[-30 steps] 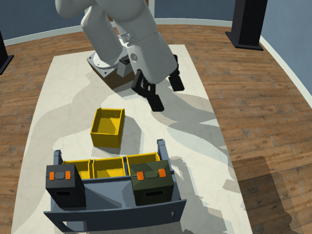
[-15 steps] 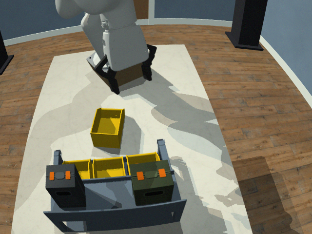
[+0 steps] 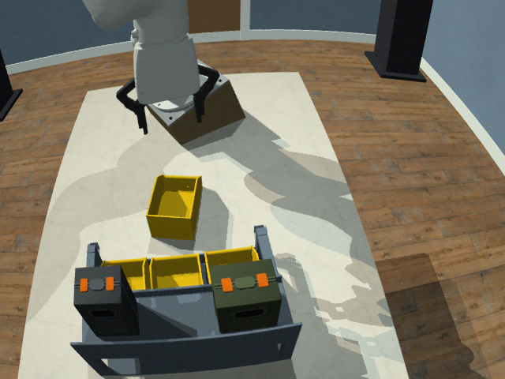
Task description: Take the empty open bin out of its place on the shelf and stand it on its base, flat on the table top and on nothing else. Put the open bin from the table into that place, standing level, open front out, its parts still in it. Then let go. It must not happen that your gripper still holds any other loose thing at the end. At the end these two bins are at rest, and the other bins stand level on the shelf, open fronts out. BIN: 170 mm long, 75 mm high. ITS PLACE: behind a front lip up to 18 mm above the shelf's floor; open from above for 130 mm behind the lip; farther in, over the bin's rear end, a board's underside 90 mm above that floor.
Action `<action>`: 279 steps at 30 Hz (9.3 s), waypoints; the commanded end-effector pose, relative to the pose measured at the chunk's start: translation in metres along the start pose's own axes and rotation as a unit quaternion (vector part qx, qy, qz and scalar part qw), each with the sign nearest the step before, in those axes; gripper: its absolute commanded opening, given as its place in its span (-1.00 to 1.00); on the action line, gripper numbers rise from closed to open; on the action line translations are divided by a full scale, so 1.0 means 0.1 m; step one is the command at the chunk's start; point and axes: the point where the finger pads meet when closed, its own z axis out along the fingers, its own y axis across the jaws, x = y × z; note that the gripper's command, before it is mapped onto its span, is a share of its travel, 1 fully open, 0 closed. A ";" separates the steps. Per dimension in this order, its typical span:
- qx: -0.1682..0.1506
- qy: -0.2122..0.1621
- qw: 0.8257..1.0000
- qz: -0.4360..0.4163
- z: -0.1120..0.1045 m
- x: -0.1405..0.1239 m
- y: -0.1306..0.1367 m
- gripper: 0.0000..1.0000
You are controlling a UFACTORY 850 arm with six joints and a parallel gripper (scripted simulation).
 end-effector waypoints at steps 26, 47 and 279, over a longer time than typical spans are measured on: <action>0.012 0.032 0.998 0.052 0.14 0.20 -0.21 1.00; 0.012 0.032 0.998 0.052 0.93 0.25 -0.24 1.00; 0.015 0.031 0.986 0.163 1.71 1.32 -0.56 -0.49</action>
